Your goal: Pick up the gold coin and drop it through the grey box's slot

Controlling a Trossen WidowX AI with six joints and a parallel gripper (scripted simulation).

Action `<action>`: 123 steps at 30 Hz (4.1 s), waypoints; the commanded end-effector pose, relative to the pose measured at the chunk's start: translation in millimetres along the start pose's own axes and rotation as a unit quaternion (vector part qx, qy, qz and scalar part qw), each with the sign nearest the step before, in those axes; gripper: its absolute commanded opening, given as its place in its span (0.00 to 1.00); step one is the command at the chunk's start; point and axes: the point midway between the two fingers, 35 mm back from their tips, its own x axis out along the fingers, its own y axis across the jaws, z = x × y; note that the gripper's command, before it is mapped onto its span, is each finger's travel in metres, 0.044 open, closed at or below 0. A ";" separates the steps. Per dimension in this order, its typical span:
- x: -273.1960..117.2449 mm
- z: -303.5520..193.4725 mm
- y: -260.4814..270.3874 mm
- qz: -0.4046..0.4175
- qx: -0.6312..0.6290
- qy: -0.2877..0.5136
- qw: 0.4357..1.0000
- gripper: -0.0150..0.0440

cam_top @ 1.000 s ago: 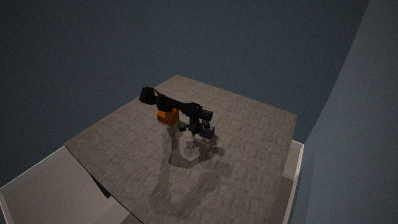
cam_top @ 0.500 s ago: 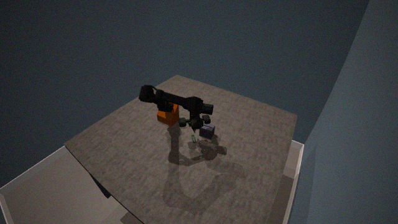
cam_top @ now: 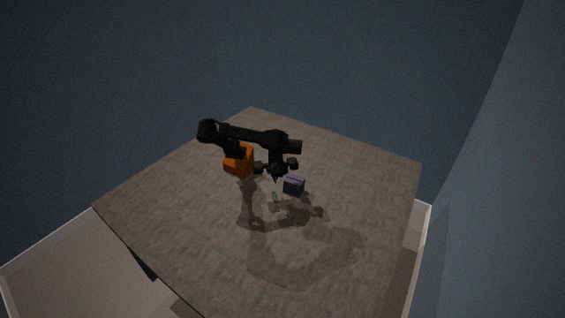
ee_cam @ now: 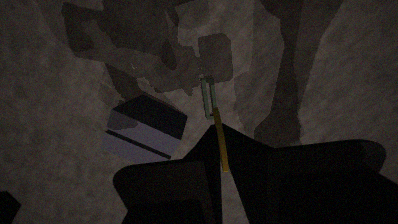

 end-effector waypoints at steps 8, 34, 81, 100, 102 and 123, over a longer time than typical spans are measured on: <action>-2.9 -0.9 -2.6 0.002 -0.156 0.001 0.988 0.25; -3.6 -3.3 -4.9 0.002 -0.442 0.000 0.897 0.25; -2.8 -20.4 88.9 0.001 -0.444 0.001 0.896 0.25; -6.2 -21.2 97.4 0.001 -0.438 0.001 0.899 0.25; -6.7 -21.5 98.4 0.001 -0.437 0.001 0.899 0.25; 3.0 -22.6 94.4 -0.002 -0.445 0.001 0.896 0.25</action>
